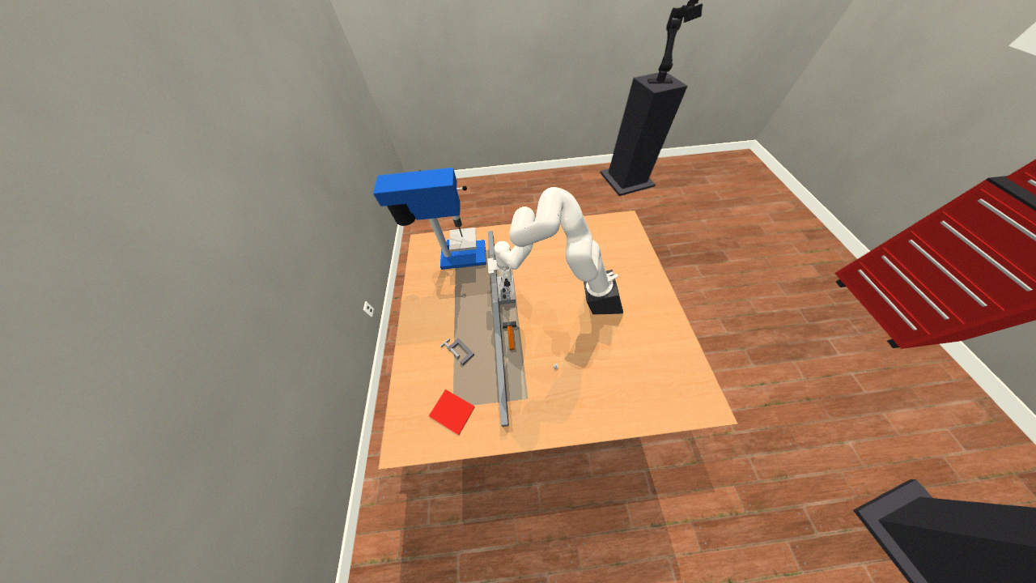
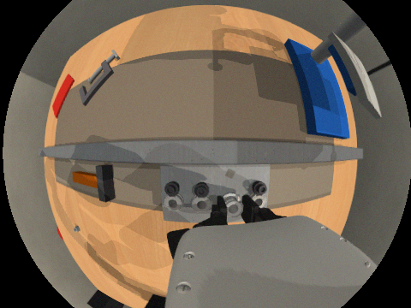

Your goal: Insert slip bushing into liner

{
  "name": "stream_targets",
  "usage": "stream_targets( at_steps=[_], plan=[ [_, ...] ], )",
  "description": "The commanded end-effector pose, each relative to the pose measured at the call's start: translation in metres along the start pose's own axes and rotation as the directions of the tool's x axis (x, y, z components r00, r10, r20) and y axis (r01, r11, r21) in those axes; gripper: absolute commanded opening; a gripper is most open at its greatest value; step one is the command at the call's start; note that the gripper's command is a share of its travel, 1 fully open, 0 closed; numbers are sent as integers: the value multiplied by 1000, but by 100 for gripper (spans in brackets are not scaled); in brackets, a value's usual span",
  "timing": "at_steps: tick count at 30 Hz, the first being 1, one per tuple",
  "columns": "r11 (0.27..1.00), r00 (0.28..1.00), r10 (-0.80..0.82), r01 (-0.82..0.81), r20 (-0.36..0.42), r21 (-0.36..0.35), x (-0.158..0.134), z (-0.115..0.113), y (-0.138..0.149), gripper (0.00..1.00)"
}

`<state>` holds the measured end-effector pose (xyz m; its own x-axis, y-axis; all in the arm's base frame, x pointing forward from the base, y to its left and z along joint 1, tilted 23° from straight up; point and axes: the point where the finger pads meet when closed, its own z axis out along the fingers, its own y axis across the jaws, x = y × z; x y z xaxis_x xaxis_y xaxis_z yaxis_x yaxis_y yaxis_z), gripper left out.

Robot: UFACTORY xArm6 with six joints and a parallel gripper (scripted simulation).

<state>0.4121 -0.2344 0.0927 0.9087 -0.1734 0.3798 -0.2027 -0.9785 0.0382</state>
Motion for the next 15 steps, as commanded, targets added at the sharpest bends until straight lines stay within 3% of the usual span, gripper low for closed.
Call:
stream_targets(
  at_steps=[1,15],
  plan=[
    [1000,1000,0,0,-3,-1,1,-1,0,26],
    [1000,1000,0,0,-3,-1,1,2,0,26]
  ],
)
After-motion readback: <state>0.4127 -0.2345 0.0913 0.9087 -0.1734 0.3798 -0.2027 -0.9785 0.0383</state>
